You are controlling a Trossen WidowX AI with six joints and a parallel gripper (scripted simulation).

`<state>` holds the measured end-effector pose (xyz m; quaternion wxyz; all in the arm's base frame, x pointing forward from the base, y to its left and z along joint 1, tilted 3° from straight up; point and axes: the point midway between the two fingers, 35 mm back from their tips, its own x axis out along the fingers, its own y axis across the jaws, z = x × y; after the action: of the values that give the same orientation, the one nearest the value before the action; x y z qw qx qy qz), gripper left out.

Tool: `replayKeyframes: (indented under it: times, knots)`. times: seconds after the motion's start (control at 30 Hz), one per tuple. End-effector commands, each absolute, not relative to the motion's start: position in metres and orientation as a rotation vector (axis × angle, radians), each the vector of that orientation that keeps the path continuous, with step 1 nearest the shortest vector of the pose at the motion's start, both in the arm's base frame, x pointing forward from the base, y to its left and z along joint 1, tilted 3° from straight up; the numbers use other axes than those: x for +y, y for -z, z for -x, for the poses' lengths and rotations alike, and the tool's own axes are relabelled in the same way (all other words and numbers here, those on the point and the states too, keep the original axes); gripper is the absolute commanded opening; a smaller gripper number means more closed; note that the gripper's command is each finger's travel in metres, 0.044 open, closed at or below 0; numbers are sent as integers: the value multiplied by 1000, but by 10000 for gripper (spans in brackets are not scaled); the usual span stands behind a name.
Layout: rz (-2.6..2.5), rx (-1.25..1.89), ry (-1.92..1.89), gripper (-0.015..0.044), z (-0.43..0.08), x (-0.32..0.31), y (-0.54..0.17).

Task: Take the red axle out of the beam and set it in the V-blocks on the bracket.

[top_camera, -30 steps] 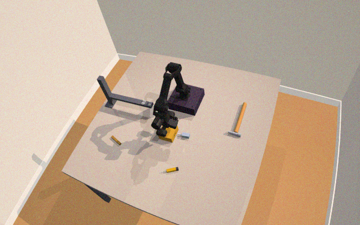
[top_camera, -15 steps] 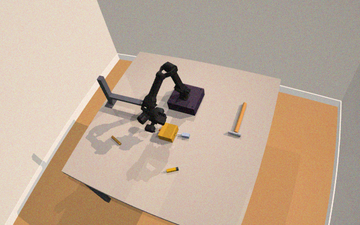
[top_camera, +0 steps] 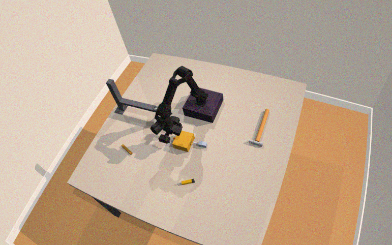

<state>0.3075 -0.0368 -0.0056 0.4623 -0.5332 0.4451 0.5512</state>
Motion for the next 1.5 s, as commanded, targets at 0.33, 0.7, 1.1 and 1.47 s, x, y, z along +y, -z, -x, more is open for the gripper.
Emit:
replayKeyframes:
  times: [0.33,0.7,1.1,1.47]
  knots:
    - [1308,1102,-1367,440,-303,-36,29]
    - [1307,1098,-1364,361,-304,-36,28]
    - [1307,1098,-1364,46,-304,-36,28]
    - [1307,1098,-1364,0,-304,-36,28]
